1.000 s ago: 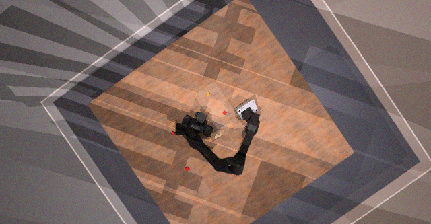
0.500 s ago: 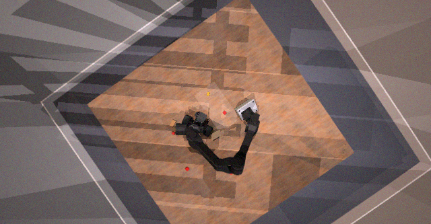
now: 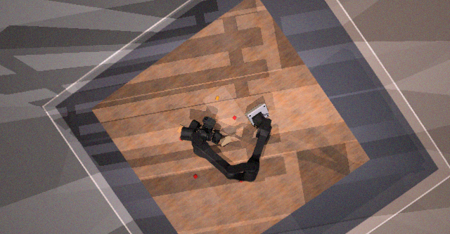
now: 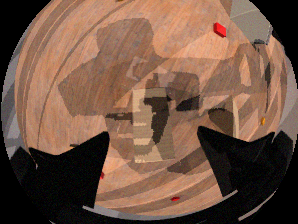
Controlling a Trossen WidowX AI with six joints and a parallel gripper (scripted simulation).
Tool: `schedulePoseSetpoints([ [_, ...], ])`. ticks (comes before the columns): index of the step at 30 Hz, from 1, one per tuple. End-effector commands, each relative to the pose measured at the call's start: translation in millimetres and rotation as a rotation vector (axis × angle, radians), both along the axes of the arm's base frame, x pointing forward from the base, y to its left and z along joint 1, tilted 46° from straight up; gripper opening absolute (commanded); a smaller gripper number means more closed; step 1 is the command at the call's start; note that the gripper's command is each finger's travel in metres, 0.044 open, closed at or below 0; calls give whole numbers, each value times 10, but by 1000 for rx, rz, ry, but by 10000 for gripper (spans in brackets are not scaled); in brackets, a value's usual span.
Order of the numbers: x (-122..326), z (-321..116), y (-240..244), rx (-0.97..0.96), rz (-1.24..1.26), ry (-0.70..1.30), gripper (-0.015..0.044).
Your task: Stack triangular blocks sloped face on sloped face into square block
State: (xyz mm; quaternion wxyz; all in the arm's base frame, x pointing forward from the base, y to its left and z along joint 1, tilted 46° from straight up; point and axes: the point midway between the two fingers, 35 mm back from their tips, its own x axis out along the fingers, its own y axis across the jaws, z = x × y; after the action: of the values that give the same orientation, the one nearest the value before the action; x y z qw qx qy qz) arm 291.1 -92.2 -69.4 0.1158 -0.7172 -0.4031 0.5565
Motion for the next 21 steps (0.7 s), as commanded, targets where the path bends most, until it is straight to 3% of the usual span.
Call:
schedulePoseSetpoints([
  [1, 28, 129, -115, -16, 6, -18, 440],
  [10, 63, 114, -138, -24, 3, -8, 440],
  [21, 490, 504, -134, -192, 266, 243, 440],
])
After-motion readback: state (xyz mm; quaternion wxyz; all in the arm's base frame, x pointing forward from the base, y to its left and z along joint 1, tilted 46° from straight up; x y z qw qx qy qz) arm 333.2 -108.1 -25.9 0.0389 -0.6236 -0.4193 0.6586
